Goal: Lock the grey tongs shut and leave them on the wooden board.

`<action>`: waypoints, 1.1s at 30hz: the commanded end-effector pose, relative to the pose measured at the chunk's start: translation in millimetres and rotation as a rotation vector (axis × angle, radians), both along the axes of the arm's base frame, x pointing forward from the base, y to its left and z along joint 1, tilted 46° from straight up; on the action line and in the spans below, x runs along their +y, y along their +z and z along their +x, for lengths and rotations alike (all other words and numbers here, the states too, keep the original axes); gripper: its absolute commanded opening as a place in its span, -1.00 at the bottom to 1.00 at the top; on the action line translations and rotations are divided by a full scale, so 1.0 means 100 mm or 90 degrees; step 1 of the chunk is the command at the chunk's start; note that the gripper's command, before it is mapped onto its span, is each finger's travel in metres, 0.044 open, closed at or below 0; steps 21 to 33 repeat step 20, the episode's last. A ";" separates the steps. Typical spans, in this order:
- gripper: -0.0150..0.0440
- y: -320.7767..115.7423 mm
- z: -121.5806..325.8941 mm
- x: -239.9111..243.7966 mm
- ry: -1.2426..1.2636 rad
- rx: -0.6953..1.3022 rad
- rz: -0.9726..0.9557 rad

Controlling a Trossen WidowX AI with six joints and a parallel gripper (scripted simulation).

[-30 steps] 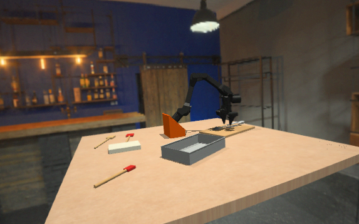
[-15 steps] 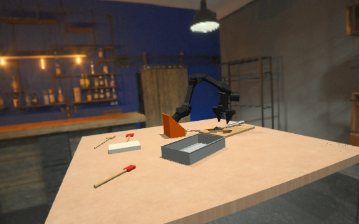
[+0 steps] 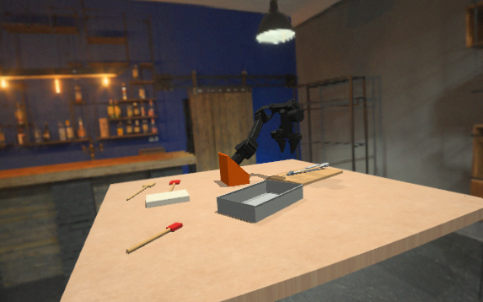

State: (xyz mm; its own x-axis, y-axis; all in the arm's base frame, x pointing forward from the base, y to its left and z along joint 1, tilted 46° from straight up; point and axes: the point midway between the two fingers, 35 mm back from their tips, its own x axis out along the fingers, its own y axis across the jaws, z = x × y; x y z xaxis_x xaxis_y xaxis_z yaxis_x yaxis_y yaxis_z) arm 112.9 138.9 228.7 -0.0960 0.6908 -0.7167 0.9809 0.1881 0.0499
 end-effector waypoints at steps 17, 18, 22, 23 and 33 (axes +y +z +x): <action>1.00 0.34 -0.03 -0.31 -0.122 -0.121 -0.020; 1.00 0.34 -0.03 -0.31 -0.122 -0.121 -0.020; 1.00 0.34 -0.03 -0.31 -0.122 -0.121 -0.020; 1.00 0.34 -0.03 -0.31 -0.122 -0.121 -0.020; 1.00 0.34 -0.03 -0.31 -0.122 -0.121 -0.020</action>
